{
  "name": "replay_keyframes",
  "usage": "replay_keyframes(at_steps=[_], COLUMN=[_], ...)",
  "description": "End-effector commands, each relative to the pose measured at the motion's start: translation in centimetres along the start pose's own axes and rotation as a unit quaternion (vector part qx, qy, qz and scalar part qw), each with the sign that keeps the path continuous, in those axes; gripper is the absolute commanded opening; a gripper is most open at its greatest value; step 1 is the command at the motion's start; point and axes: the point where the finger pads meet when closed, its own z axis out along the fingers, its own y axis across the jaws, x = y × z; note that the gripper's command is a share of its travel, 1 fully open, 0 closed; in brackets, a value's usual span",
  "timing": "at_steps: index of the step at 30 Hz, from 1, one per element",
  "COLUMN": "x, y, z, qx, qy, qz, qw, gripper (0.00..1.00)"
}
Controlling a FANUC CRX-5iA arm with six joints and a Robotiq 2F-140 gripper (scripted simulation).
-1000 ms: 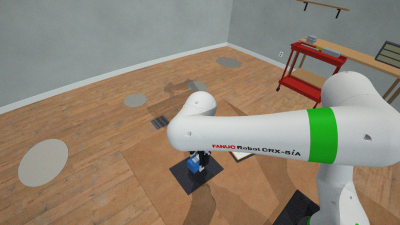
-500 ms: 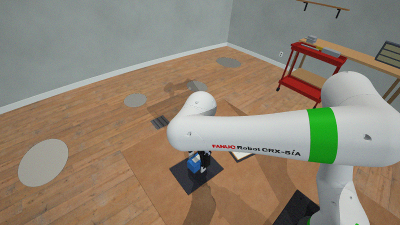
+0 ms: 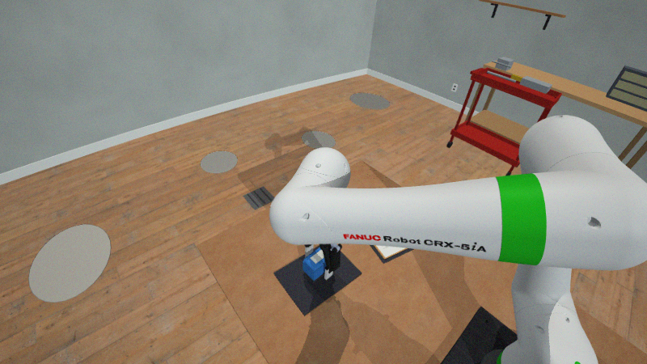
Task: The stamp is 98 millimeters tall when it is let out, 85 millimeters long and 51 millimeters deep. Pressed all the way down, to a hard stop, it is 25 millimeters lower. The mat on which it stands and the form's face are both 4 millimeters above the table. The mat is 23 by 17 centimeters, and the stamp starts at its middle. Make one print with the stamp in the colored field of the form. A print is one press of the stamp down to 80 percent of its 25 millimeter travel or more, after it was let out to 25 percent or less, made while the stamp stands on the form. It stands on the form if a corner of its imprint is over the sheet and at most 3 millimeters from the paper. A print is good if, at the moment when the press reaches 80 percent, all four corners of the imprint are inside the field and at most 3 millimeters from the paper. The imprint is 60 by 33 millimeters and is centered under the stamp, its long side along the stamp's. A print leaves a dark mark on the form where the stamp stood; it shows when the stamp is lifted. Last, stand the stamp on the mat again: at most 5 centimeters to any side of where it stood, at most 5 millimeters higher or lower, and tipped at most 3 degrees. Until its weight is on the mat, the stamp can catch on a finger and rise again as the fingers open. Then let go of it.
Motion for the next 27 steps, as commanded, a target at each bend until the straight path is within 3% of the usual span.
replay_keyframes(at_steps=[1, 7, 14, 27], x=[0.0, 0.0, 0.0, 0.0], y=[0.0, 0.0, 0.0, 0.0], z=[0.0, -0.4, -8.6, -9.0], qx=[0.0, 0.0, 0.0, 0.0], qy=[0.0, 0.0, 0.0, 0.0], qz=[0.0, 0.0, 0.0, 0.0], qw=[1.0, 1.0, 1.0, 1.0], gripper=[0.55, 0.55, 0.55, 0.55])
